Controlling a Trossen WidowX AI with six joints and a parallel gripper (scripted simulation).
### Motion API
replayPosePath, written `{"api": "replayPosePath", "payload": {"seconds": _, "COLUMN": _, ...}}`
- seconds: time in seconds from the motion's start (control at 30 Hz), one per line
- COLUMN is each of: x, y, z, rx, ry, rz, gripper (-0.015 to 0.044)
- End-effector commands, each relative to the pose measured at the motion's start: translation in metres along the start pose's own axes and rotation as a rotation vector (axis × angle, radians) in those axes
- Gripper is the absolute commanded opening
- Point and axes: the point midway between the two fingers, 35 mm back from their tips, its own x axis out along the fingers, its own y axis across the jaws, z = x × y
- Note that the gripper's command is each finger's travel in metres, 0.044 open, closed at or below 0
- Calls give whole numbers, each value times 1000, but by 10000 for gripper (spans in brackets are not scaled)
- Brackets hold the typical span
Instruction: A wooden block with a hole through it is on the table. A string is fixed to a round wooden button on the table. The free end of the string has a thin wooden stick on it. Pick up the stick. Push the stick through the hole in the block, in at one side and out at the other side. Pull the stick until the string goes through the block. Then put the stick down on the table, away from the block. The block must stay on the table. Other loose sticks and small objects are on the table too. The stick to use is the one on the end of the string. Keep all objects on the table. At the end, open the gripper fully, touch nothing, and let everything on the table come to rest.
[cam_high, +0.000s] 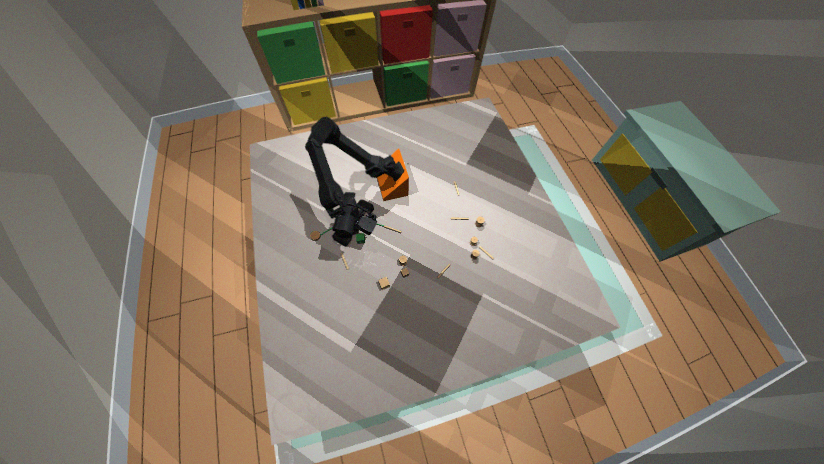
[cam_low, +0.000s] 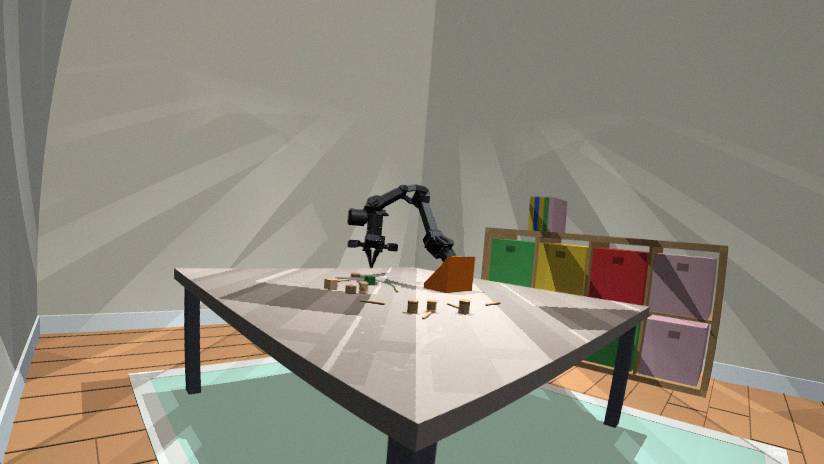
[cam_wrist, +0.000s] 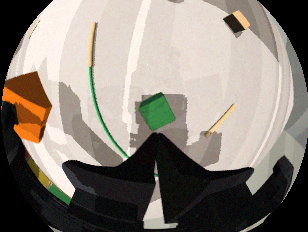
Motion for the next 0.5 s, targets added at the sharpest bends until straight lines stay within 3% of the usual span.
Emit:
{"api": "replayPosePath", "payload": {"seconds": 0.0, "x": 0, "y": 0, "z": 0, "rx": 0, "ry": 0, "rz": 0, "gripper": 53}}
{"api": "replayPosePath", "payload": {"seconds": 0.27, "x": 0, "y": 0, "z": 0, "rx": 0, "ry": 0, "rz": 0, "gripper": 245}}
{"api": "replayPosePath", "payload": {"seconds": 0.3, "x": 0, "y": 0, "z": 0, "rx": 0, "ry": 0, "rz": 0, "gripper": 245}}
{"api": "replayPosePath", "payload": {"seconds": 0.47, "x": 0, "y": 0, "z": 0, "rx": 0, "ry": 0, "rz": 0, "gripper": 113}}
